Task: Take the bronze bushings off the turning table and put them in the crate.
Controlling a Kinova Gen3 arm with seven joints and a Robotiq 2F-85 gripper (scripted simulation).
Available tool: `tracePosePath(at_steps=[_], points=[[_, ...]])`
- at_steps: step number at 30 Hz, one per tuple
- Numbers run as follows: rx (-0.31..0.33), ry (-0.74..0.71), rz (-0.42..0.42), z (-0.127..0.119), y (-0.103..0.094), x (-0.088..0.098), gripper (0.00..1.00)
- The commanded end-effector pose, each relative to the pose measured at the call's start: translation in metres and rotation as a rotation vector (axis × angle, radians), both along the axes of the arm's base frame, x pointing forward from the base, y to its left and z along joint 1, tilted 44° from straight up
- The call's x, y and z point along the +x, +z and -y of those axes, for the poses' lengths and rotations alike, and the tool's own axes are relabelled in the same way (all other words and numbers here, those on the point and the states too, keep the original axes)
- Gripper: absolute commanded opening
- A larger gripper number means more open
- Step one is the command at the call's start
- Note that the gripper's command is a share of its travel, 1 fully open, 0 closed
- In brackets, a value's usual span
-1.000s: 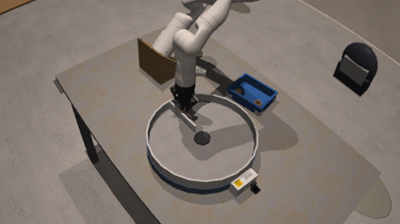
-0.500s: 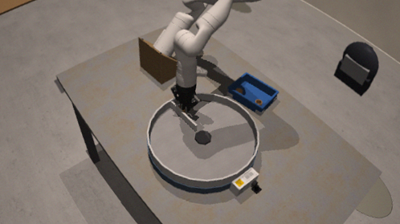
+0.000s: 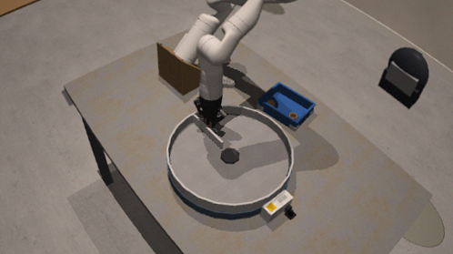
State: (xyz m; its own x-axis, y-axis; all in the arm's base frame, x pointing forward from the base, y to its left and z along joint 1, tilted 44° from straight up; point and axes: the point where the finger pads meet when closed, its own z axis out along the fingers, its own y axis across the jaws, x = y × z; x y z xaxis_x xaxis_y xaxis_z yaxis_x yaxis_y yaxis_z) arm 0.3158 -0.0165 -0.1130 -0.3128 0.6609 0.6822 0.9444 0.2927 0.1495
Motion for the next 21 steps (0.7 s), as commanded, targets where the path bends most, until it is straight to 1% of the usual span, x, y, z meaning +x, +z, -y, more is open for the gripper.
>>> tracePosePath(at_steps=[1, 8, 9, 21], points=[[-0.001, -0.001, 0.0, 0.0006, -0.0001, 0.0, 0.14], [-0.001, -0.001, 0.0, 0.0006, -0.0001, 0.0, 0.14], [-0.001, -0.001, 0.0, 0.0006, 0.0, 0.0001, 0.0], [-0.001, -0.001, 0.0, 0.0006, 0.0, 0.0001, 0.0]])
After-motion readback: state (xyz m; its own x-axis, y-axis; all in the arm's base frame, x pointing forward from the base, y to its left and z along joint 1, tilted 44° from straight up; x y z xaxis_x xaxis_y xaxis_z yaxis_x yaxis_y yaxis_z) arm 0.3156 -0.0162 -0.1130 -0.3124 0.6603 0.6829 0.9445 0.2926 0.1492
